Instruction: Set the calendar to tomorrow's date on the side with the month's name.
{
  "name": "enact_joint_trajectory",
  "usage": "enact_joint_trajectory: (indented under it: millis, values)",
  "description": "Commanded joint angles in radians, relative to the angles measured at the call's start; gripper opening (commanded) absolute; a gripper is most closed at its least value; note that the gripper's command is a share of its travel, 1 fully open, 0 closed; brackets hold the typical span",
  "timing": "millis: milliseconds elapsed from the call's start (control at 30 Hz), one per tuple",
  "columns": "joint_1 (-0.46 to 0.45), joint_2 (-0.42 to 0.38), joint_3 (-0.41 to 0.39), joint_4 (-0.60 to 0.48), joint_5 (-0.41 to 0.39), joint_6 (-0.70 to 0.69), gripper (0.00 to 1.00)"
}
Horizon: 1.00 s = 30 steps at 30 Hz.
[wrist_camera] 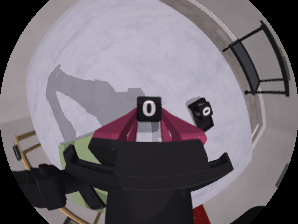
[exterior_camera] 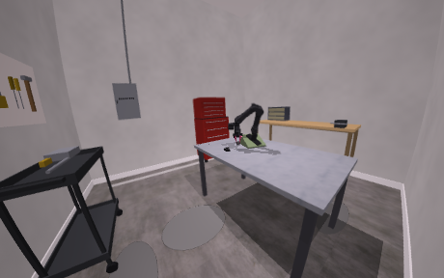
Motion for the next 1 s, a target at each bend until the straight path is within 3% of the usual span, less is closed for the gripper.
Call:
enact_joint_trajectory:
  millis: [0, 300, 967]
  values:
    - [-0.017, 0.015, 0.000, 0.003, -0.063, -0.047, 0.26]
    - [-0.093, 0.147, -0.041, 0.002, -0.251, -0.236, 0.26]
    - [-0.094, 0.151, -0.044, 0.008, -0.256, -0.238, 0.26]
